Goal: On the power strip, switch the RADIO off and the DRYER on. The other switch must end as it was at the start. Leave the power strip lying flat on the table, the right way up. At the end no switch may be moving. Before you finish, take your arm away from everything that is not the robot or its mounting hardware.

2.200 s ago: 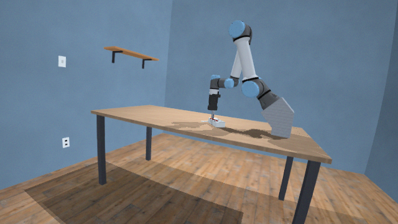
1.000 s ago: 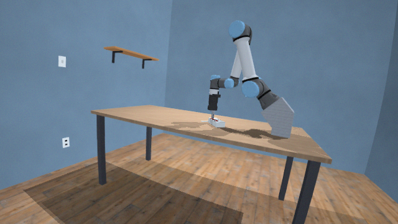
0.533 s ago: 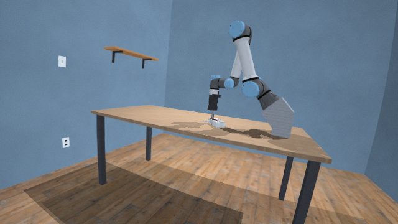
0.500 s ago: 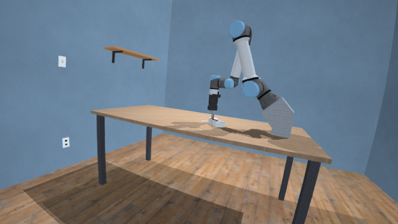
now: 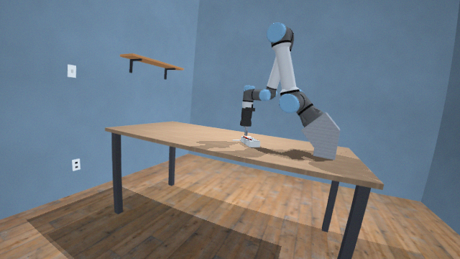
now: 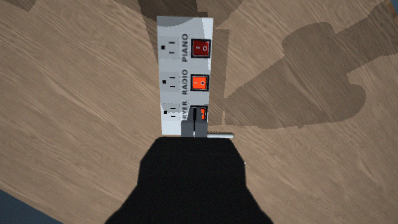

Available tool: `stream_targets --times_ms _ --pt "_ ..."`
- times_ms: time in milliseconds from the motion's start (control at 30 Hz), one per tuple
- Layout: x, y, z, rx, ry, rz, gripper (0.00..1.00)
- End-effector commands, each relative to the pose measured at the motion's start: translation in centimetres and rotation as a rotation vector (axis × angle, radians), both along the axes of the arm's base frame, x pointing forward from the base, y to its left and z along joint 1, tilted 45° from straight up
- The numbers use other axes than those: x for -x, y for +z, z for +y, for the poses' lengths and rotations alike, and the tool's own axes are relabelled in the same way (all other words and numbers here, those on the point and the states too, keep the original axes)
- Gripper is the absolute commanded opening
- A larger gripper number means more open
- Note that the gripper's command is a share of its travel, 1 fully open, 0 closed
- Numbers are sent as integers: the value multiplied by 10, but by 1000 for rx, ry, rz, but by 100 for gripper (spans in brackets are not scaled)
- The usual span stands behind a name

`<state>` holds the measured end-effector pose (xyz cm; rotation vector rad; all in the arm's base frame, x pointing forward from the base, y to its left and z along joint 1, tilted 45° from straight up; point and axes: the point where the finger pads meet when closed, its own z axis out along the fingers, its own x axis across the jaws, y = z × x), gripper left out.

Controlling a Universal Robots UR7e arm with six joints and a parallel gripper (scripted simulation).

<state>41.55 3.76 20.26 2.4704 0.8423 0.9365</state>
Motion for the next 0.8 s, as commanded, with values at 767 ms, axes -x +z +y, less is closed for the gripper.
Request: stream_targets --times_ms 767 --pt "20 21 3 0 0 0 0"
